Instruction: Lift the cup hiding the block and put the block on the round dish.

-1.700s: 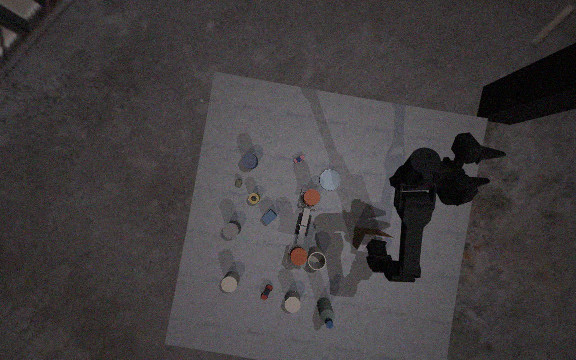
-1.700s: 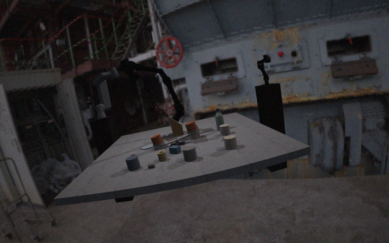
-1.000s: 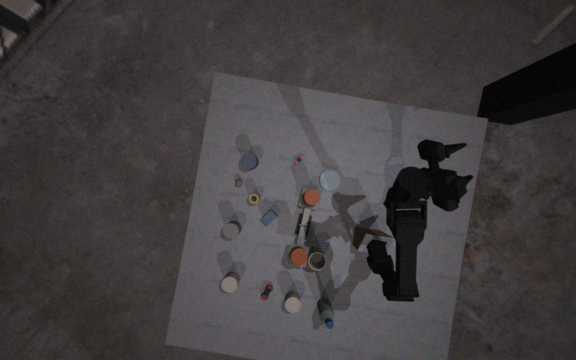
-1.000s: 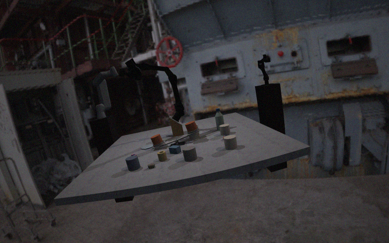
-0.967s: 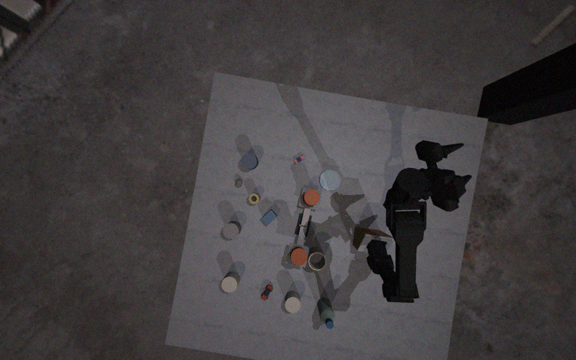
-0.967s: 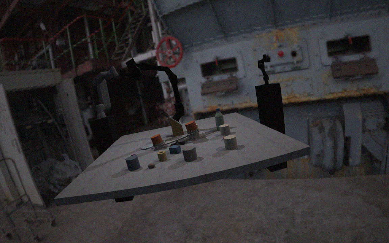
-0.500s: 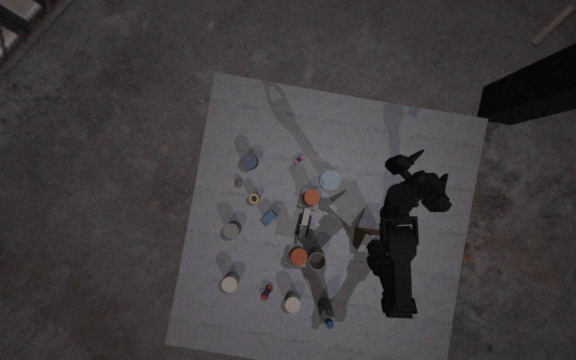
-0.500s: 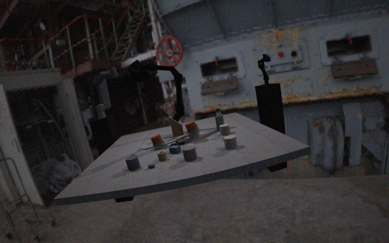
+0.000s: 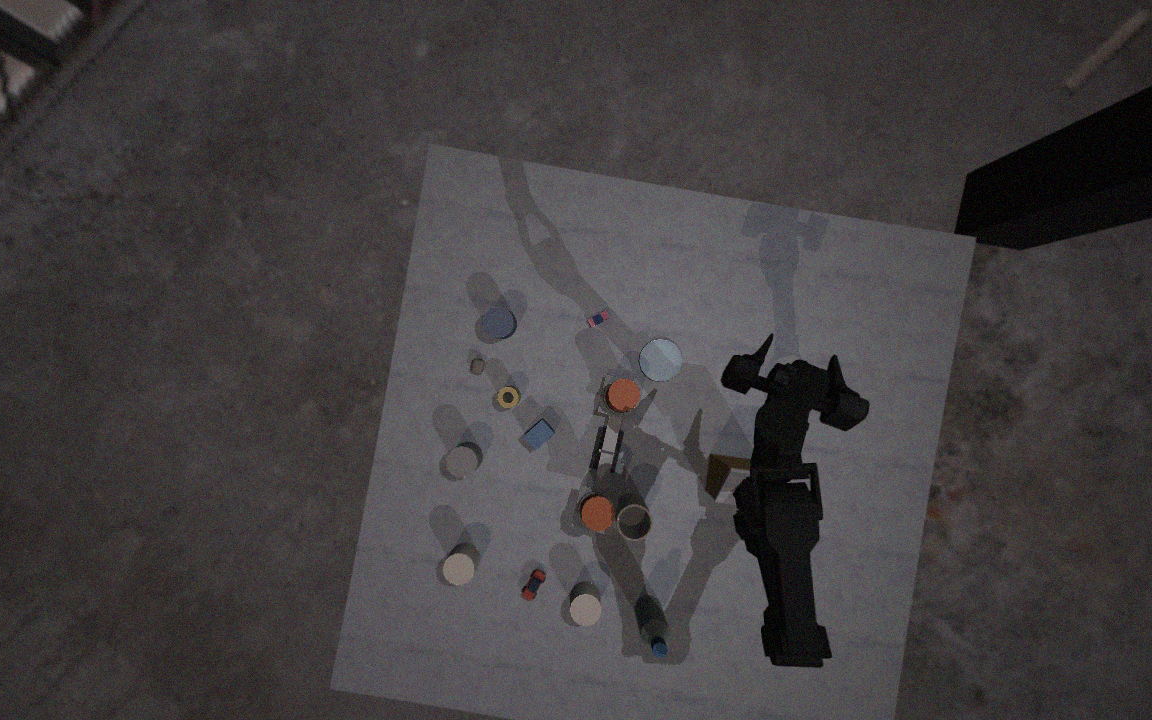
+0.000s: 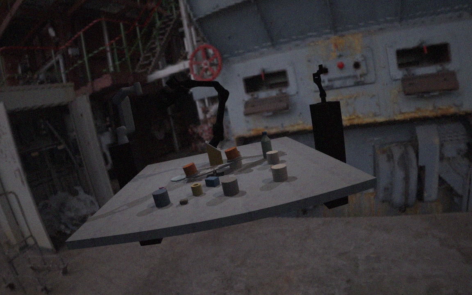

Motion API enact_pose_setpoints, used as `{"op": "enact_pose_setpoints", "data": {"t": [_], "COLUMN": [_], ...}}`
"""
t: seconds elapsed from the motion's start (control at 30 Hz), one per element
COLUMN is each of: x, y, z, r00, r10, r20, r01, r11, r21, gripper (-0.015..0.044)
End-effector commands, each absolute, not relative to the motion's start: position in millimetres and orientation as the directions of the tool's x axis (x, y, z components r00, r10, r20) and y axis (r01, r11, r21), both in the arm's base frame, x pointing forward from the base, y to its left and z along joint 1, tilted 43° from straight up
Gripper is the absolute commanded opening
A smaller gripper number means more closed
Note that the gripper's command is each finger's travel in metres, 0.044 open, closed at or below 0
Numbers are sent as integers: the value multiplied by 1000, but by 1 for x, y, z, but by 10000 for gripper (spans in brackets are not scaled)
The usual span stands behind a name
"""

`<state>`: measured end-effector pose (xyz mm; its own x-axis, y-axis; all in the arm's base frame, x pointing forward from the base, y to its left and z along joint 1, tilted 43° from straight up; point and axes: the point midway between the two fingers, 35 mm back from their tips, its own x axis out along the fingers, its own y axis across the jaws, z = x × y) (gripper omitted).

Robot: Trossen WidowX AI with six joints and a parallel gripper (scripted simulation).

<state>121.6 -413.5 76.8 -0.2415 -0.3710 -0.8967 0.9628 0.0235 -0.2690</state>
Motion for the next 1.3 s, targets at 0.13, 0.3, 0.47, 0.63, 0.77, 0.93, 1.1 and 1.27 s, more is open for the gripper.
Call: {"op": "enact_pose_setpoints", "data": {"t": [0.13, 0.3, 0.47, 0.63, 0.77, 0.93, 1.1, 1.27], "x": [142, 153, 164, 173, 180, 187, 192, 196], "y": [-366, -336, -304, -271, -244, -210, -178, -147], "z": [68, 64, 63, 63, 64, 67, 71, 77], "r00": [-76, 25, 126, 222, 298, 387, 464, 535], "r10": [-260, -181, -95, -5, 70, 162, 248, 328], "r20": [-963, -983, -987, -975, -952, -908, -850, -779], "r01": [955, 921, 864, 785, 706, 592, 472, 343], "r11": [258, 386, 500, 594, 655, 711, 743, 758], "r21": [-145, -47, 62, 176, 269, 380, 474, 554], "gripper": [440, 440, 440, 440, 440, 440, 440, 440]}}
